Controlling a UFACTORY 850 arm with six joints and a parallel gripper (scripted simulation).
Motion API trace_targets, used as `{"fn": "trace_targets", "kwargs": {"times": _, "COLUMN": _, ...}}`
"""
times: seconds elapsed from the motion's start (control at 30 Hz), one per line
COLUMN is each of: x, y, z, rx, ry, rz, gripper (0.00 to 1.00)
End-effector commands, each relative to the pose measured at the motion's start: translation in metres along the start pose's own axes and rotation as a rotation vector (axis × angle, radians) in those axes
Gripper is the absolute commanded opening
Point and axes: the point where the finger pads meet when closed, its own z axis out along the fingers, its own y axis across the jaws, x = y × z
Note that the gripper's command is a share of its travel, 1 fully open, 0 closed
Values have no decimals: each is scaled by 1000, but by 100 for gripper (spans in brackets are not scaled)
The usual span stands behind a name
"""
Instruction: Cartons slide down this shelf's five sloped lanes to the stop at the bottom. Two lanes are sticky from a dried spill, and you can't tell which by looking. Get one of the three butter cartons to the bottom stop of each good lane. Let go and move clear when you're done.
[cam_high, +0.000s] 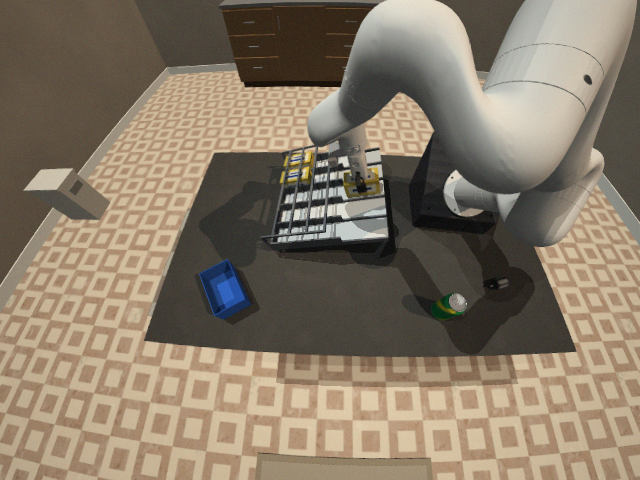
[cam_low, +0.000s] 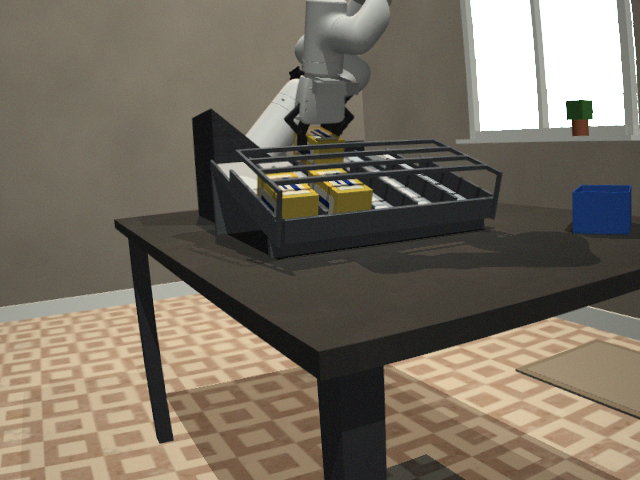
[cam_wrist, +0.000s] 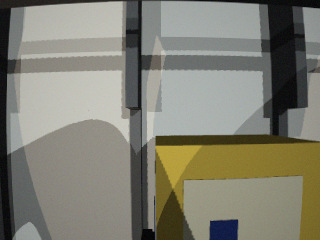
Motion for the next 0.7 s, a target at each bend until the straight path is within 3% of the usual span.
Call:
{"fn": "trace_targets", "kwargs": {"times": 0.0, "x": 1, "y": 0, "z": -1, "rx": -1, "ry": 2, "rz": 0, "gripper": 0}}
{"fn": "trace_targets", "kwargs": {"times": 0.67, "x": 0, "y": 1, "z": 2, "rx": -1, "ry": 2, "rz": 0, "gripper": 0}}
